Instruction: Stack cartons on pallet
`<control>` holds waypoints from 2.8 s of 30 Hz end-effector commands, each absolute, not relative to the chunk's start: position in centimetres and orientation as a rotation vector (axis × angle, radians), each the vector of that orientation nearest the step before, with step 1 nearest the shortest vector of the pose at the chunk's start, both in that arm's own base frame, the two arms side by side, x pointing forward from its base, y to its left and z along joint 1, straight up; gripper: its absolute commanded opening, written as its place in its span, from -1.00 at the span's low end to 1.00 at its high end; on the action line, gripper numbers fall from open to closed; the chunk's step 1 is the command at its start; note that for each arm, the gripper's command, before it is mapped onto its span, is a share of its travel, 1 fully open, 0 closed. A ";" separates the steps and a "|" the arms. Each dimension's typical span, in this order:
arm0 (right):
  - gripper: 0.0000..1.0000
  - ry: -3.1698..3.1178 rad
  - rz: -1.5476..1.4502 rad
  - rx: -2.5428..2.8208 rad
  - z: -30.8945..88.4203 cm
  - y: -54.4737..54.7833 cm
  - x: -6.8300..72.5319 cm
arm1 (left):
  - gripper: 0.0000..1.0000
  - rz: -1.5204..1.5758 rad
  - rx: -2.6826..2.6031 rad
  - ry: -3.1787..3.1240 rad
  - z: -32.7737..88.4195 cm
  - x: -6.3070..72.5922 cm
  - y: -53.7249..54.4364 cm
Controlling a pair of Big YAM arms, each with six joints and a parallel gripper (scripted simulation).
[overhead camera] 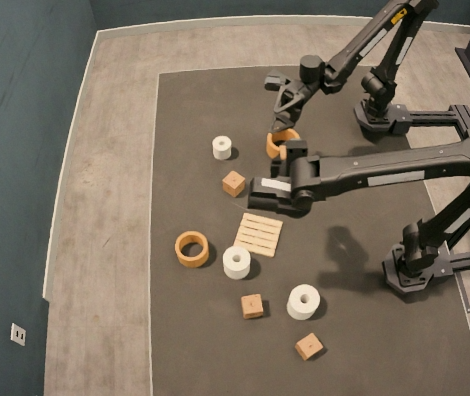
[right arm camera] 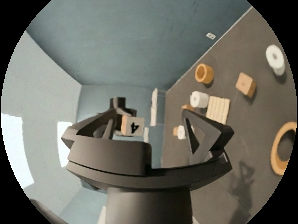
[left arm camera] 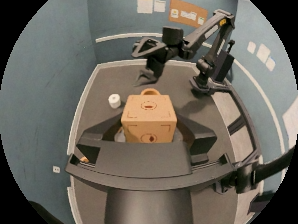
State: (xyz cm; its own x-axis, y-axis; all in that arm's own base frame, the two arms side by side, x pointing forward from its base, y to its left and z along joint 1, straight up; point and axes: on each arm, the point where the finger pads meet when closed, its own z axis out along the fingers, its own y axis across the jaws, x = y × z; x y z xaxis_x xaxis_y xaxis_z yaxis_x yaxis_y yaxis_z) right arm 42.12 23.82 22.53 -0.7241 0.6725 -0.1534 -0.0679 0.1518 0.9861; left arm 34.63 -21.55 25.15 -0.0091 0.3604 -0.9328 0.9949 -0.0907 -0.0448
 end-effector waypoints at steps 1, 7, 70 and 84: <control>1.00 1.940 1.440 0.440 22.9 22.9 43.1 | -0.08 -1.085 1.548 1.422 25.5 33.6 -22.2; 1.00 2.067 1.194 0.339 22.1 18.7 43.7 | -0.08 -1.094 1.536 1.441 21.8 30.0 -22.7; 1.00 2.341 -0.004 -0.002 16.9 -0.2 46.5 | -0.08 -0.746 1.774 1.967 4.6 12.3 -25.6; 1.00 2.341 -0.004 -0.002 16.9 -0.2 46.5 | -0.08 -0.124 1.946 2.404 4.6 12.4 -25.3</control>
State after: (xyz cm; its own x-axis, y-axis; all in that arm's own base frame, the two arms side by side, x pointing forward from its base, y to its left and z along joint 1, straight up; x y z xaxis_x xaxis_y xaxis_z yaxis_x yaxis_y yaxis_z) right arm 45.21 -0.10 15.01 -0.7180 0.0105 -0.6960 0.0081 0.9999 0.0067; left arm 12.08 -24.23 3.32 -0.1580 0.9820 -0.1039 0.9873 0.1557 -0.0298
